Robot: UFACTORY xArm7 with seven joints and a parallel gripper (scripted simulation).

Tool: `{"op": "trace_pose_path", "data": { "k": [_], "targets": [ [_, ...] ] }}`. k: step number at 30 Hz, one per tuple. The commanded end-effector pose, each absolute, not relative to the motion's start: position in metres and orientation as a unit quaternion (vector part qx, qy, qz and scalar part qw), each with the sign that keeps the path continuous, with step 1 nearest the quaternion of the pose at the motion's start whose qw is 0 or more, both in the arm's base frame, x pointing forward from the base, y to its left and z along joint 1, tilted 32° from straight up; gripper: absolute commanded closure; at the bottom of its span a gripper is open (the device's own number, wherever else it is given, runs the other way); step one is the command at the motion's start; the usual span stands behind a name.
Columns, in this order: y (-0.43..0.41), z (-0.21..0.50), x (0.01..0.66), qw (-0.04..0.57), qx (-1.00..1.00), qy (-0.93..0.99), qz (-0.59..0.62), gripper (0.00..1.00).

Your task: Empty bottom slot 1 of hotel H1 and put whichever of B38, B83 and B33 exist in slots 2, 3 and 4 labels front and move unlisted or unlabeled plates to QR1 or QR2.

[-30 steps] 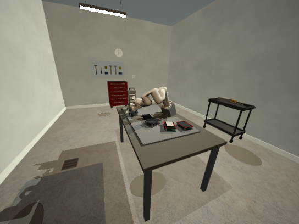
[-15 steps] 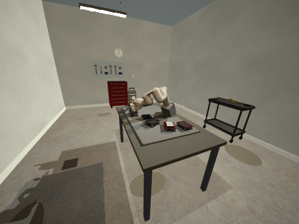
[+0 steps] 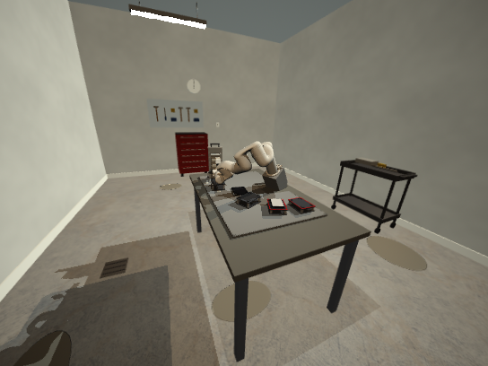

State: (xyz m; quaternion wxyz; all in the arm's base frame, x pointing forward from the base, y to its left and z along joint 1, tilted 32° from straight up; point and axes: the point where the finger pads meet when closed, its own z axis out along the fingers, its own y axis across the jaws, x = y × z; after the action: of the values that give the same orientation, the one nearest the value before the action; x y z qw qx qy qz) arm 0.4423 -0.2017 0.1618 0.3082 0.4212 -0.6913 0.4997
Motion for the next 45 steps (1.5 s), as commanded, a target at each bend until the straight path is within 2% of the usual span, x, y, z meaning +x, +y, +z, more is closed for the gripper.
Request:
{"op": "trace_pose_path", "data": {
  "k": [1, 45],
  "targets": [
    [-0.197, 0.165, 0.442, 0.308, 0.419, -0.692, 0.500, 0.00],
    [-0.206, 0.147, 0.450, 0.308, 0.419, -0.692, 0.500, 0.00]
  ]
}}
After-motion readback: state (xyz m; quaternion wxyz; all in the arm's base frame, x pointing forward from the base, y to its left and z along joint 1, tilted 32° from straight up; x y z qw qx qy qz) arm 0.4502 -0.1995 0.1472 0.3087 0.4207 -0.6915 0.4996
